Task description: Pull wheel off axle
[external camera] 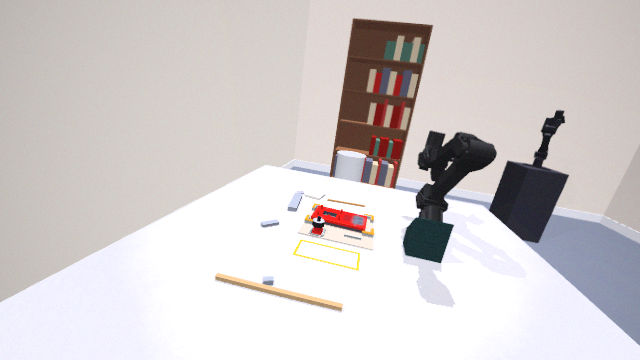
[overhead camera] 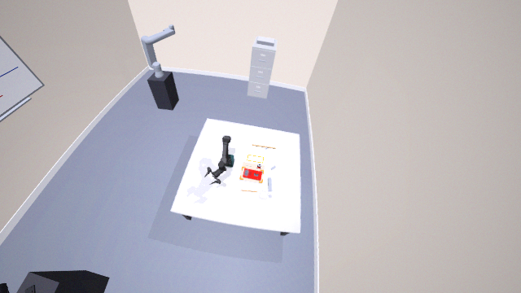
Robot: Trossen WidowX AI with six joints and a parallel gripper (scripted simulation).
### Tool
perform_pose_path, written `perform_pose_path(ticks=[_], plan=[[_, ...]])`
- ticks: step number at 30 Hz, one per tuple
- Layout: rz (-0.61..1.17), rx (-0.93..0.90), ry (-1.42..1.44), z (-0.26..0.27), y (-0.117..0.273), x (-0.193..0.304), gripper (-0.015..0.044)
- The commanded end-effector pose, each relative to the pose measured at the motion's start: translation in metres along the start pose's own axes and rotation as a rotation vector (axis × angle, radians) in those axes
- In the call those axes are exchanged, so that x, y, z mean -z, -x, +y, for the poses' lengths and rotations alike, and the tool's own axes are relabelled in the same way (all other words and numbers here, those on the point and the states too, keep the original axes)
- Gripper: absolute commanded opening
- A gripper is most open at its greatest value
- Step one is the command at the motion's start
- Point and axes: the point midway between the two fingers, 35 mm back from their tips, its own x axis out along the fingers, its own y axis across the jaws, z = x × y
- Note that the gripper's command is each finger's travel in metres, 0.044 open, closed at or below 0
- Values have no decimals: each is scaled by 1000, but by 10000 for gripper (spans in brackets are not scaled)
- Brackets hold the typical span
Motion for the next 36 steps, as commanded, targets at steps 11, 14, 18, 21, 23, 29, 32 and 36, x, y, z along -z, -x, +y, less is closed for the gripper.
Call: perform_pose_path(ticks=[11,14,18,21,23,29,32,36], plan=[[-313,383,304,-105,-5,-49,300],[-382,522,412,-140,7,-65,300],[-449,716,564,-184,32,-83,300],[-479,868,680,-215,59,-96,300],[-489,970,756,-233,79,-103,300],[-474,1280,993,-275,153,-121,300],[-433,1432,1122,-289,195,-126,300],[-340,1627,1300,-300,254,-130,300]])
